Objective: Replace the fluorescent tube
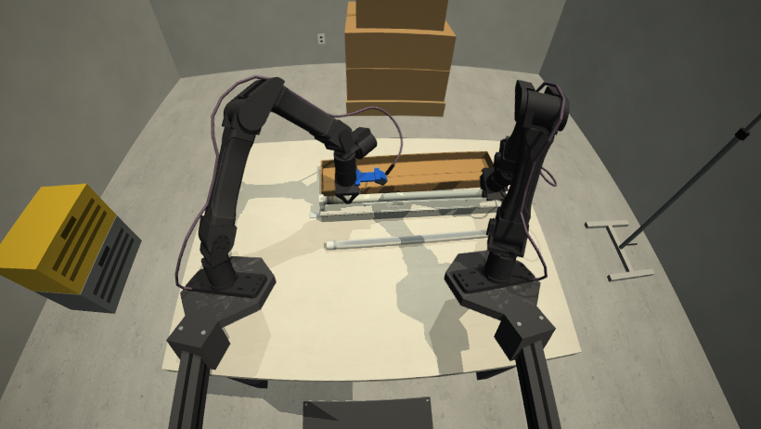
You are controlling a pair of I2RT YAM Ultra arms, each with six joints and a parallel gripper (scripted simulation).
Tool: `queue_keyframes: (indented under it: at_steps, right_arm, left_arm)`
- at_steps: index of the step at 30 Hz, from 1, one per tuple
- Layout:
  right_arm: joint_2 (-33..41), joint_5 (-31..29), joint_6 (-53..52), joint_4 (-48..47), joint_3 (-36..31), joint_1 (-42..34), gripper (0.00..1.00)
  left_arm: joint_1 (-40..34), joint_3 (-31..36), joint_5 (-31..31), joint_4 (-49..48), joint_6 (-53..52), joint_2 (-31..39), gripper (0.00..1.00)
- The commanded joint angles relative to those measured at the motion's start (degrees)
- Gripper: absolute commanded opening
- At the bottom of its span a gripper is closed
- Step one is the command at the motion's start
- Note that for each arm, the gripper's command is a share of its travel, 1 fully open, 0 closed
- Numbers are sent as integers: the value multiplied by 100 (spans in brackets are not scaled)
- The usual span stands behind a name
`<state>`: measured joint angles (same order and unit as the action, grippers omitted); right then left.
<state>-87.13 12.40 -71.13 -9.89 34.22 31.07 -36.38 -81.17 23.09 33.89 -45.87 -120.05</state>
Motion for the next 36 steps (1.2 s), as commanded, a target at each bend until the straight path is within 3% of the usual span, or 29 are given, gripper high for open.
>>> queue_keyframes:
  at_steps: [1, 36]
  right_arm:
    - [218, 2, 59, 191, 197, 90, 11]
    - [829, 57, 108, 867, 273, 130, 11]
  left_arm:
    - [-130, -183, 16, 199, 68, 232, 11]
    - [-263, -336, 73, 631, 218, 519, 11]
